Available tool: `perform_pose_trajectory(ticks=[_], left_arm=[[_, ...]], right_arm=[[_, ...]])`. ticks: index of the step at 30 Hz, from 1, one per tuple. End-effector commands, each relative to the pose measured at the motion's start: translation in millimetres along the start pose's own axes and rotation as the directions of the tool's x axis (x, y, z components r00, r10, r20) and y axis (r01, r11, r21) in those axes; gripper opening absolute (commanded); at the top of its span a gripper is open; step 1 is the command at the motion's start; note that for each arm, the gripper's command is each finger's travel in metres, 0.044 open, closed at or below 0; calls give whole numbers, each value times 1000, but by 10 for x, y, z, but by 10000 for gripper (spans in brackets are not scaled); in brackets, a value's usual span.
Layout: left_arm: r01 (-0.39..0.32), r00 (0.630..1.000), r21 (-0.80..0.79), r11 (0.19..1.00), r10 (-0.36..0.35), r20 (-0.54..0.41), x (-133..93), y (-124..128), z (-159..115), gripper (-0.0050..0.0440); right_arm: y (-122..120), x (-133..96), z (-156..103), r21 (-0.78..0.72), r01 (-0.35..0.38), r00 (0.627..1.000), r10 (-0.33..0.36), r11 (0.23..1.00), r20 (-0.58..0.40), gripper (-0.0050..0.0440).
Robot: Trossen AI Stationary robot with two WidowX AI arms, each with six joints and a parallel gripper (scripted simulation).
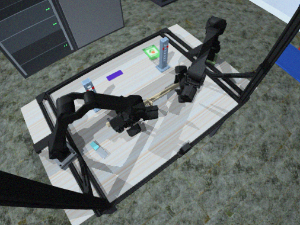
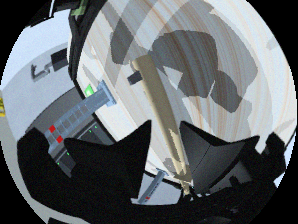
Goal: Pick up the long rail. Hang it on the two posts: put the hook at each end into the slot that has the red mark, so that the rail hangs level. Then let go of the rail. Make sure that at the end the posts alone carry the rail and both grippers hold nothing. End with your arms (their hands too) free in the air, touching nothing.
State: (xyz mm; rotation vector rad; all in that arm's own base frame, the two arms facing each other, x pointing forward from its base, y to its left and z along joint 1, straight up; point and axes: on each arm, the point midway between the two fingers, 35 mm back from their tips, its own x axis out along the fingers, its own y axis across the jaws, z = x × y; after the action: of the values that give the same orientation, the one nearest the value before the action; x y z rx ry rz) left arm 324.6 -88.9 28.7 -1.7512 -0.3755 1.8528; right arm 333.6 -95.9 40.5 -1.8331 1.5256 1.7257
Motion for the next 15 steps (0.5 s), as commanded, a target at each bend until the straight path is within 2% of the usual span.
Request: perform_pose_trajectory(ticks=[1,8,15], left_arm=[[6,1000,-6,1000,-6,-4,-5,-12,-8,0],[6,1000,-6,1000,-6,-4,-5,-12,-8,0],[6,1000,-6,1000,-6,-4,-5,-12,-8,0]], right_arm=[[-15,17,-2,-138,-7,1000,6,990,-4,160],[-23,34,0,-347,-16,1000,14,938,-8,160],[-23,45,0,-352,-16,1000,14,936,-8,160]])
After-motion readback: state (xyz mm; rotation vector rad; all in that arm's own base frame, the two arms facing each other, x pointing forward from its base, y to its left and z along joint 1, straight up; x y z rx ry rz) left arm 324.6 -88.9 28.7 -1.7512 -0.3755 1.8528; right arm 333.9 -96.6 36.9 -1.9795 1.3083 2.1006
